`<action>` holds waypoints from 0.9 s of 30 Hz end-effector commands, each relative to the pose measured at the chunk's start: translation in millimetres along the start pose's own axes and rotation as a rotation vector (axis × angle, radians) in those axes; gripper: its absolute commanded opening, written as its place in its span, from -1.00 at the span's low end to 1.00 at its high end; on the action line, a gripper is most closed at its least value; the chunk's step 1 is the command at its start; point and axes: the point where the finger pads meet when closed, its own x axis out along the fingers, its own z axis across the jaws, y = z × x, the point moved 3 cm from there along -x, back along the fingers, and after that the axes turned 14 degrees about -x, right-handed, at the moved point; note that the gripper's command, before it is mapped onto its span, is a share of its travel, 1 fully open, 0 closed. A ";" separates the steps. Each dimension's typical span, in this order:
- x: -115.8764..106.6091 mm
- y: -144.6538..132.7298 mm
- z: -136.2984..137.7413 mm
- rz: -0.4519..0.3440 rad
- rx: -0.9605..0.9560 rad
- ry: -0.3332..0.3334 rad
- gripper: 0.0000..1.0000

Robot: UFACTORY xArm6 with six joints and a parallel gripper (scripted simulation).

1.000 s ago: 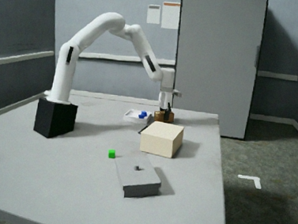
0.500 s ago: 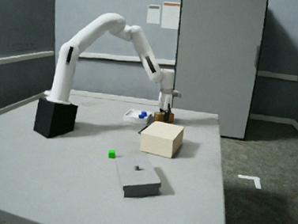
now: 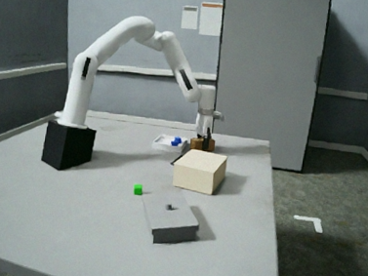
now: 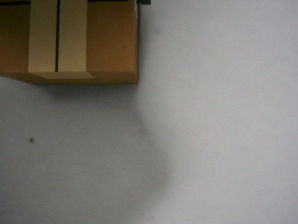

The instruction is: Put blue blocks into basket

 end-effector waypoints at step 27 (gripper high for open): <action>-1.9 1.8 0.4 0.005 0.000 -0.001 0.45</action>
